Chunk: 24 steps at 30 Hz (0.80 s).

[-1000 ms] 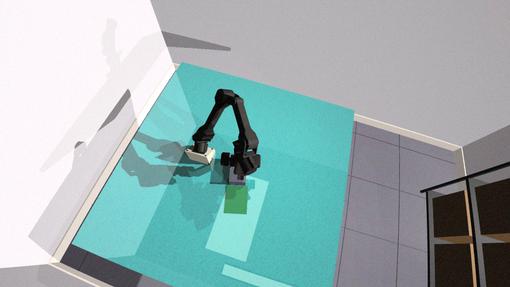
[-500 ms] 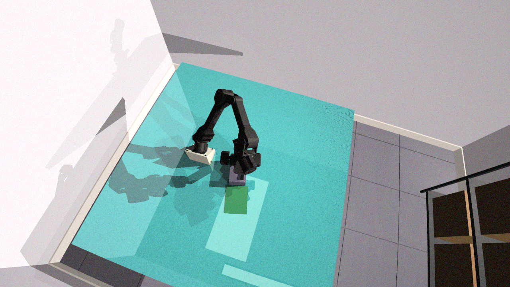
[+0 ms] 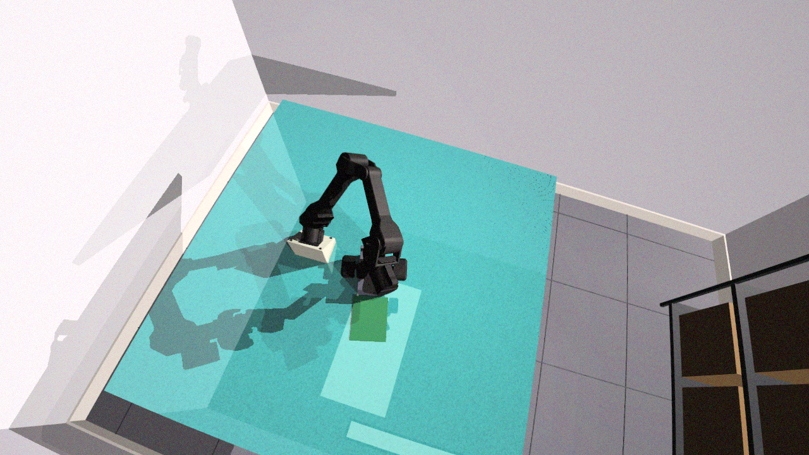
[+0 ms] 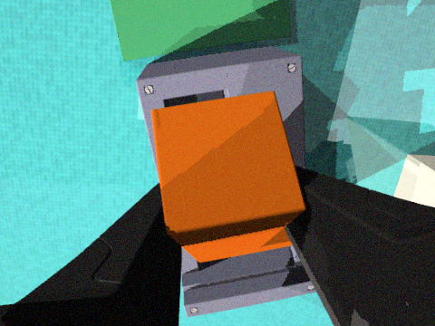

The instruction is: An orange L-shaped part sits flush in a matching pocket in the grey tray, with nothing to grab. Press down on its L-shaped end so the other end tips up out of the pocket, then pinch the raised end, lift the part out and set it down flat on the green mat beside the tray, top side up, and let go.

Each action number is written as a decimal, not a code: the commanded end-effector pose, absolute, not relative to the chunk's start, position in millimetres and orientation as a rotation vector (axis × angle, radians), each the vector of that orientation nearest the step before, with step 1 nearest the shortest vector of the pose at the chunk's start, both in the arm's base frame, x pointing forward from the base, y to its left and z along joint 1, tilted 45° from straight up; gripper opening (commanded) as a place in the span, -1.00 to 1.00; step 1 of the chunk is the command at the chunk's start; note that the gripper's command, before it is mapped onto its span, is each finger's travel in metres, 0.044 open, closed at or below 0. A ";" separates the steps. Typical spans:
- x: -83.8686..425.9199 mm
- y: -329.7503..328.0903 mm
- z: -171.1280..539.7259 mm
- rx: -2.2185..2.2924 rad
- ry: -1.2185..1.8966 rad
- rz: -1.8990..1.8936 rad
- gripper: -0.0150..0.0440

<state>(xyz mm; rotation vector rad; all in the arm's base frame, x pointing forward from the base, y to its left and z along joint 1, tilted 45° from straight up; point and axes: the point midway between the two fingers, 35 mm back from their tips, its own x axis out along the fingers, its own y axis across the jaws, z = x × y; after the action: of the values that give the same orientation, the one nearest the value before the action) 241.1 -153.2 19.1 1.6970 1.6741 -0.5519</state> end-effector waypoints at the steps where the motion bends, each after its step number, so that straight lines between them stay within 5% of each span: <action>1: 242.0 -164.5 8.5 1.689 1.673 -0.552 -0.49; 24: 248.3 -233.6 -55.4 1.685 1.668 -0.555 -0.49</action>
<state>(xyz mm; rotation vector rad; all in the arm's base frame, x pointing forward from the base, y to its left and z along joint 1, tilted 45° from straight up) 249.2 -226.3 -48.4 1.6902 1.6651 -0.5553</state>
